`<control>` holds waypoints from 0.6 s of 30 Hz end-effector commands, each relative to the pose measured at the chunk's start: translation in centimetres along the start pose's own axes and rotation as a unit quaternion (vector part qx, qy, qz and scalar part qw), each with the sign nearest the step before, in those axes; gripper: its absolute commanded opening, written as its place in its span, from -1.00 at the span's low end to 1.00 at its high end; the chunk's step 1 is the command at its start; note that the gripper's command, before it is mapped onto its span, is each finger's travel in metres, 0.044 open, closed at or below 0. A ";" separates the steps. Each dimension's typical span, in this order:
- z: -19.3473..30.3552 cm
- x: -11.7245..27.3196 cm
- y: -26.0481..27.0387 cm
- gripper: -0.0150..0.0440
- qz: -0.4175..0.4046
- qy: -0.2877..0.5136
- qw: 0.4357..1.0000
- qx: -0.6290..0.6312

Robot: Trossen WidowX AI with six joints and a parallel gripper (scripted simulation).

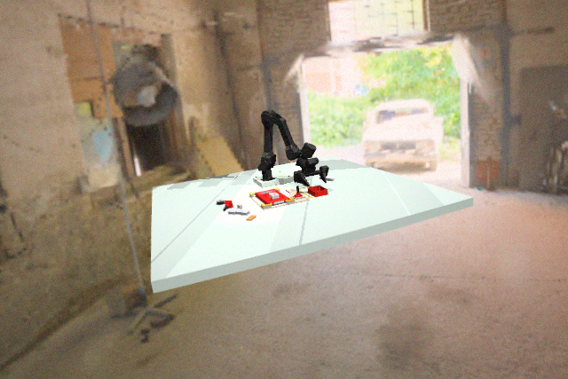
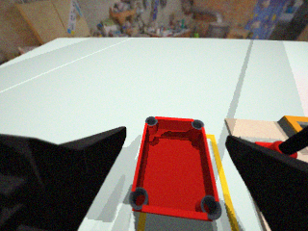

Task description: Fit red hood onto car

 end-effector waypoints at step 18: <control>1.2 -0.6 -0.4 1.00 0.002 0.003 1.000 0.002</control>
Point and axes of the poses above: the point midway between the two fingers, 35 mm back from their tips, its own x axis back along the fingers, its own y axis across the jaws, z = x × y, the point moved 2 cm from there along x, back along the fingers, and after that the axes turned 10 degrees about -x, right-handed, at the moved point
